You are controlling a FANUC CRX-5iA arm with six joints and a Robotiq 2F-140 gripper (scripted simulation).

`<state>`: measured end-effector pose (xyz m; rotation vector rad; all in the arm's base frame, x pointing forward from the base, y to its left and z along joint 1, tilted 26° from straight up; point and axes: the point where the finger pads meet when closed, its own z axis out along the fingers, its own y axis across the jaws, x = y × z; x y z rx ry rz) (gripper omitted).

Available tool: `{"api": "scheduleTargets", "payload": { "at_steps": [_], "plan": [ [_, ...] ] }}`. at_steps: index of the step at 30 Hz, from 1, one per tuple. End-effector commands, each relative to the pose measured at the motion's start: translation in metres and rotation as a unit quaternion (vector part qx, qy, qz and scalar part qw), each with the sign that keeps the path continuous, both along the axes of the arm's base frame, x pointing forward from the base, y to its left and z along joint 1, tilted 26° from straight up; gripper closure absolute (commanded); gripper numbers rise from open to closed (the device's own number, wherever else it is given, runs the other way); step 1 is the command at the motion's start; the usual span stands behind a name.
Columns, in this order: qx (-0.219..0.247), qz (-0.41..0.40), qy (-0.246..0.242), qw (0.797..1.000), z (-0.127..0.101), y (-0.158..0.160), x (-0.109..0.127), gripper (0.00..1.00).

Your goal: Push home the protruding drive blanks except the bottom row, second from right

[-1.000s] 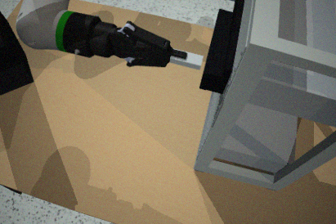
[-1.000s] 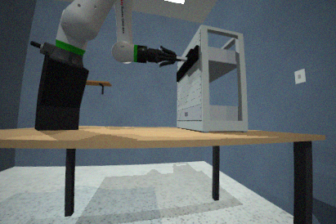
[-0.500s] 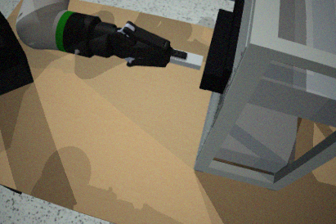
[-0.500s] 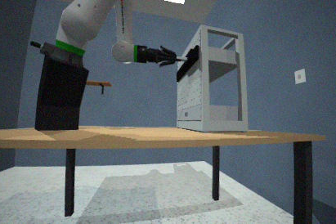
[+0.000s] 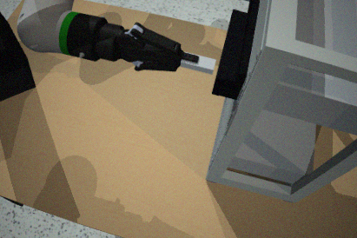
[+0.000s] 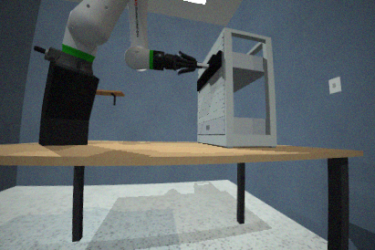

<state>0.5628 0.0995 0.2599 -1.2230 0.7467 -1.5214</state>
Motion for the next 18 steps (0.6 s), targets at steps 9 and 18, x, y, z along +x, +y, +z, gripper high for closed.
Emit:
{"api": "scheduleTargets", "payload": {
  "at_steps": [9, 18],
  "plan": [
    [0.0, 0.0, 0.0, 1.0, 0.0018, 0.0008, 0.0055, 1.0],
    [0.0, 0.0, 0.0, 1.0, 0.0031, 0.0013, 0.0095, 1.0]
  ]
}}
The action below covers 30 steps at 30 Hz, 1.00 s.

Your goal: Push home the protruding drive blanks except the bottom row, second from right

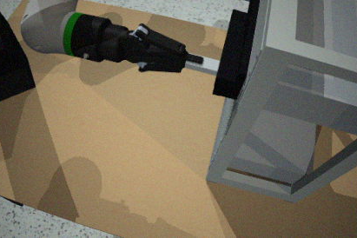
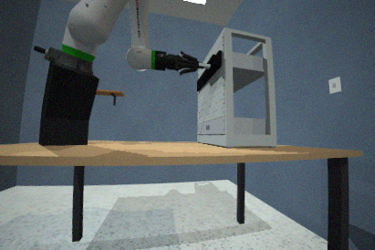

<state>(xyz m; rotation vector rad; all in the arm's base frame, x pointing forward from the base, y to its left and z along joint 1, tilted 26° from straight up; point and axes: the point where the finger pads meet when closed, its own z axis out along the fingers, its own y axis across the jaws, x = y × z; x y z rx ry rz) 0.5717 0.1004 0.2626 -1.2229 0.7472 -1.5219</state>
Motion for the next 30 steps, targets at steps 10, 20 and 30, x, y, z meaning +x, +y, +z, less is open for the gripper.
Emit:
{"api": "scheduleTargets", "payload": {
  "at_steps": [10, 20, 30],
  "plan": [
    [0.0, 0.0, 0.0, 1.0, 0.001, 0.001, 0.003, 1.0],
    [0.0, 0.0, 0.0, 1.0, 0.003, 0.002, 0.01, 1.0],
    [0.0, 0.0, 0.0, 1.0, 0.005, 0.002, 0.014, 1.0]
  ]
}}
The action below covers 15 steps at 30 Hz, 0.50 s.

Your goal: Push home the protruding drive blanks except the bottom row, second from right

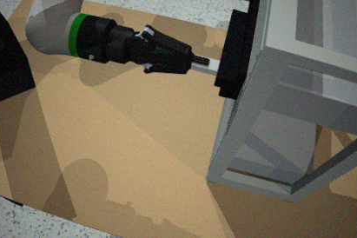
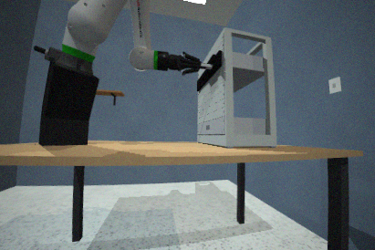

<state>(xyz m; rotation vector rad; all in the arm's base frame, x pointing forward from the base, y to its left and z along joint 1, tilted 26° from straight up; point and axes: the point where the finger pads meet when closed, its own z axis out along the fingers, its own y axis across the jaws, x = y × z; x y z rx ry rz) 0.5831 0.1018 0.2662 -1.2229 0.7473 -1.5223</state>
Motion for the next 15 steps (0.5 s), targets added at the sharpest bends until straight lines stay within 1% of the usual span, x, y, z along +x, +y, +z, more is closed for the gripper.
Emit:
{"api": "scheduleTargets", "payload": {
  "at_steps": [1, 5, 15],
  "plan": [
    [0.0, 0.001, 0.0, 1.0, 0.0015, 0.0013, 0.0041, 1.0],
    [0.0, 0.001, 0.0, 1.0, 0.0027, 0.0019, 0.0079, 1.0],
    [0.0, 0.001, 0.0, 1.0, 0.0028, 0.0019, 0.008, 1.0]
  ]
}}
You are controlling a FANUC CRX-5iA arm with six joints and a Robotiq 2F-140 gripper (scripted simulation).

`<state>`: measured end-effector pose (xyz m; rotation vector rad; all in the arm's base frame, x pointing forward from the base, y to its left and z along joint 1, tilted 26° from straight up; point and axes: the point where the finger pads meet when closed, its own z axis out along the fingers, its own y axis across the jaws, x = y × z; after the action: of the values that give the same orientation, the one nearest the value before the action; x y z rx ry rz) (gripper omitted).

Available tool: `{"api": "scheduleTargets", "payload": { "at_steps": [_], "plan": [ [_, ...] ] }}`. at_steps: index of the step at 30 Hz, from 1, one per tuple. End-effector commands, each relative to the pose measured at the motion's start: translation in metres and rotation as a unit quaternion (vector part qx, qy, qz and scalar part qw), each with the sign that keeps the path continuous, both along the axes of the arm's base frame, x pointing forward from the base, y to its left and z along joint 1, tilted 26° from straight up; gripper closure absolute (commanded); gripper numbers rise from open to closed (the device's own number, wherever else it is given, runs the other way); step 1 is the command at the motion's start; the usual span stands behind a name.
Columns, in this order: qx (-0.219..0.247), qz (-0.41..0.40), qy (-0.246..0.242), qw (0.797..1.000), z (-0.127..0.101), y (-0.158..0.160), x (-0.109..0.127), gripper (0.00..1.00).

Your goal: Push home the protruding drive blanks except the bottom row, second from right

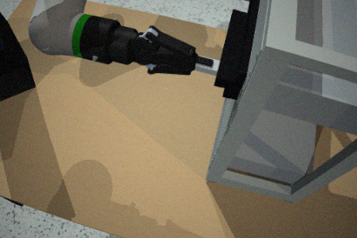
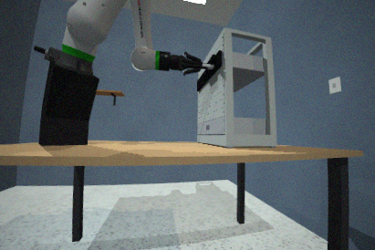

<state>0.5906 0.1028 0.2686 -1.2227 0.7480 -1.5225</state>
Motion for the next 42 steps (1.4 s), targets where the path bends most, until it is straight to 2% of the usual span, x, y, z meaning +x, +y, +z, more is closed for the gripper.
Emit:
{"api": "scheduleTargets", "payload": {
  "at_steps": [1, 42],
  "plan": [
    [0.0, 0.001, 0.0, 1.0, 0.0005, 0.001, 0.0007, 1.0],
    [0.0, 0.001, 0.0, 1.0, 0.0032, 0.0027, 0.0088, 1.0]
  ]
}}
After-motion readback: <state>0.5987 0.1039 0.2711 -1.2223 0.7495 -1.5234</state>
